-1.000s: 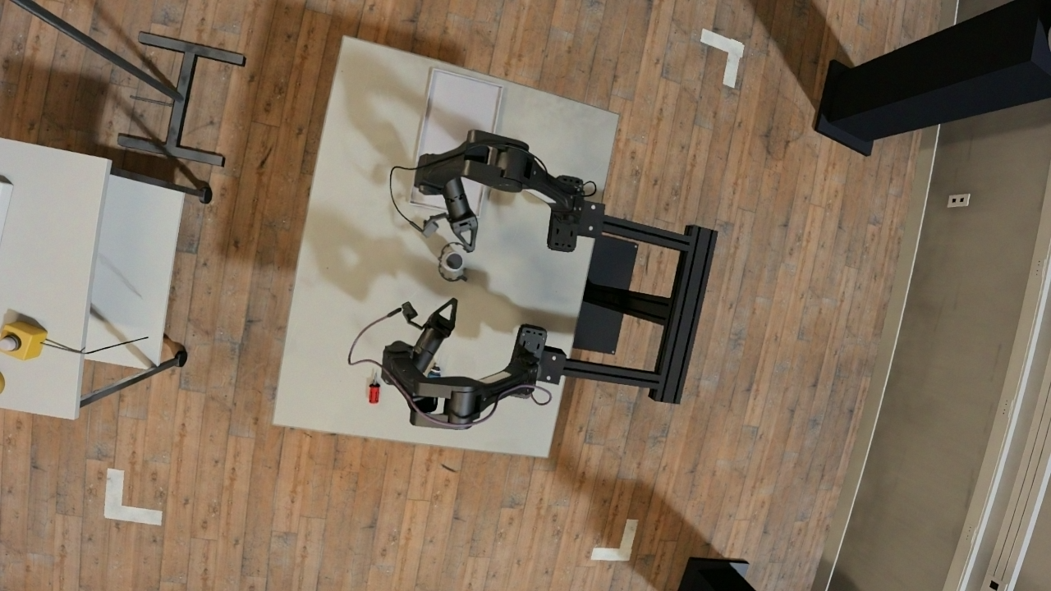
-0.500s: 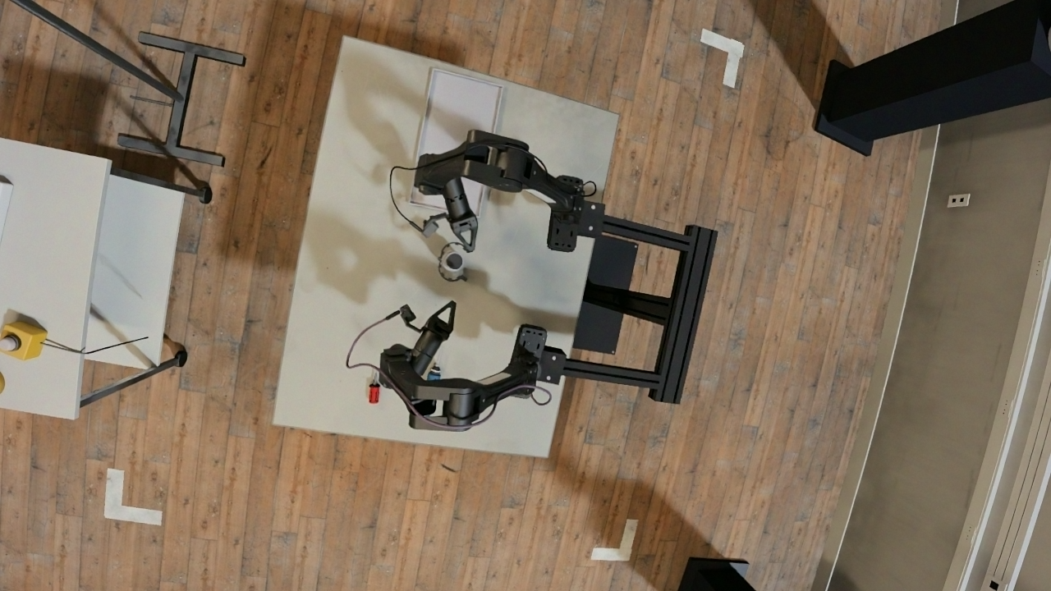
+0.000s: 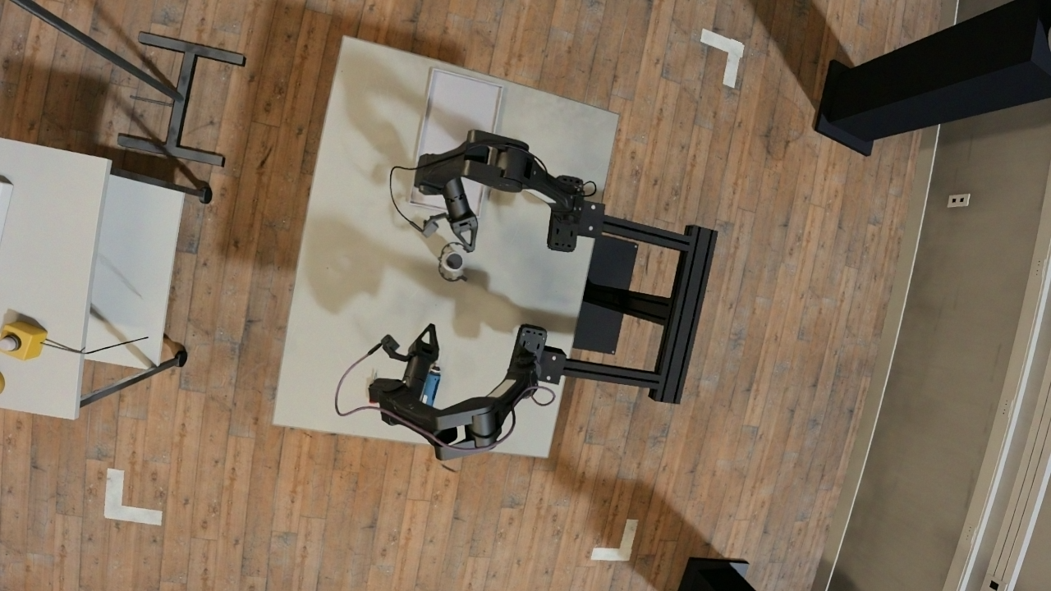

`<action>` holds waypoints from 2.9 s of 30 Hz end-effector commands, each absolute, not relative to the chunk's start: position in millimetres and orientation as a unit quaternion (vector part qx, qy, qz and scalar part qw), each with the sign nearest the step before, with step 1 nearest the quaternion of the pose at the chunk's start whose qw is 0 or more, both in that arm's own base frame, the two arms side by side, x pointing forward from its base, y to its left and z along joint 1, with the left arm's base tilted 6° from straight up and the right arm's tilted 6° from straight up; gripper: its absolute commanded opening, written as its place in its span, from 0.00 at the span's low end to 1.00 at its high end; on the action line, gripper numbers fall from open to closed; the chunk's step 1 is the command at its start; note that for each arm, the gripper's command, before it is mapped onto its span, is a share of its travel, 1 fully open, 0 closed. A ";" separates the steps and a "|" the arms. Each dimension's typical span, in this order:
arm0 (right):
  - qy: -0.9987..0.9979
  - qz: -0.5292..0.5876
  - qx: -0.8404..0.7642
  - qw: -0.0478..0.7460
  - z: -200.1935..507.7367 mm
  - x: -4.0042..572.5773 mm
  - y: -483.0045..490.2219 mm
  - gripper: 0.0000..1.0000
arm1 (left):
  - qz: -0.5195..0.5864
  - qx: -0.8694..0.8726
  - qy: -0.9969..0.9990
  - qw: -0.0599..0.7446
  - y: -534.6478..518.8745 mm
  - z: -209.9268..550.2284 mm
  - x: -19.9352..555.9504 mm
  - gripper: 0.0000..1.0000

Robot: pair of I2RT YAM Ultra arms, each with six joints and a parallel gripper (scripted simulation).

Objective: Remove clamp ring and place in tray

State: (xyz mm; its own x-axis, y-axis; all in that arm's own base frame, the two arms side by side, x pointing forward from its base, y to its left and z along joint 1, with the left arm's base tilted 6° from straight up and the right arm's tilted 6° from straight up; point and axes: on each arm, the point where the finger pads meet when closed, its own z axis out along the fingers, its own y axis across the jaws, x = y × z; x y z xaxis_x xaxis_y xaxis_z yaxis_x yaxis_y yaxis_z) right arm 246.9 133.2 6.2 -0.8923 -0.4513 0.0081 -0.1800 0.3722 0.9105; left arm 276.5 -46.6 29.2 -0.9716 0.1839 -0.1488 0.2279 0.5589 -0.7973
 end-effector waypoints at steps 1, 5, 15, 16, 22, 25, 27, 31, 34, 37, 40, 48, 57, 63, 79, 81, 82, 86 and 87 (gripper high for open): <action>-0.817 -0.527 0.208 0.109 11.2 257.2 137.9 0.06 | -0.438 0.131 0.889 0.030 -51.3 27.2 275.9 0.20; -0.816 -0.528 0.209 0.110 20.2 255.3 138.5 0.06 | -0.387 0.101 0.913 0.076 -14.7 33.1 289.7 0.20; -0.815 -0.529 0.209 0.110 26.8 253.9 139.4 0.06 | -0.281 0.057 0.945 0.159 47.7 45.6 315.4 0.20; -0.815 -0.529 0.209 0.110 26.8 253.9 139.4 0.06 | -0.281 0.057 0.945 0.159 47.7 45.6 315.4 0.20; -0.814 -0.530 0.209 0.111 29.9 252.8 139.7 0.06 | -0.223 0.020 0.954 0.202 84.4 62.1 320.5 0.20; -0.814 -0.531 0.210 0.110 32.5 252.5 140.0 0.06 | -0.172 -0.004 0.955 0.242 116.2 81.6 330.4 0.20; -0.814 -0.531 0.210 0.110 34.2 252.2 140.2 0.06 | -0.143 -0.023 0.955 0.259 133.4 88.3 331.0 0.20; -0.814 -0.531 0.209 0.111 36.6 251.4 140.4 0.06 | -0.100 -0.051 0.952 0.286 159.7 99.3 333.0 0.20; -0.813 -0.531 0.209 0.112 30.2 251.9 140.4 0.06 | -0.112 -0.046 0.955 0.272 152.8 87.6 335.8 0.20; -0.813 -0.532 0.210 0.111 38.2 251.2 140.6 0.06 | -0.072 -0.075 0.947 0.303 175.7 109.9 326.4 0.20; -0.813 -0.532 0.210 0.110 40.9 251.1 141.0 0.06 | -0.018 -0.106 0.933 0.343 207.0 141.1 325.0 0.20; -0.812 -0.533 0.211 0.109 46.8 250.5 141.7 0.06 | 0.085 -0.184 0.894 0.400 272.5 184.7 312.2 0.20; -0.811 -0.534 0.212 0.107 51.4 251.1 142.2 0.06 | 0.163 -0.237 0.844 0.453 298.0 237.2 277.4 0.20; -0.811 -0.535 0.213 0.104 57.0 252.0 142.7 0.06 | 0.255 -0.296 0.768 0.508 335.0 303.1 241.6 0.20; -0.811 -0.538 0.204 0.105 51.1 234.7 138.7 0.06 | 0.393 -0.380 0.594 0.590 348.3 413.4 146.7 0.20; -0.811 -0.538 0.203 0.104 51.0 233.0 137.8 0.06 | 0.409 -0.400 0.569 0.591 360.1 420.6 133.1 0.20; -0.811 -0.538 0.203 0.105 51.0 233.0 137.8 0.06 | 0.409 -0.400 0.569 0.591 360.1 420.6 133.1 0.20; -0.813 -0.534 0.211 0.091 53.0 243.2 137.2 0.06 | 0.403 -0.394 0.573 0.595 357.4 420.6 140.3 0.20; -0.812 -0.538 0.201 0.103 50.9 232.3 137.0 0.06 | 0.403 -0.394 0.573 0.595 357.4 420.6 140.3 0.20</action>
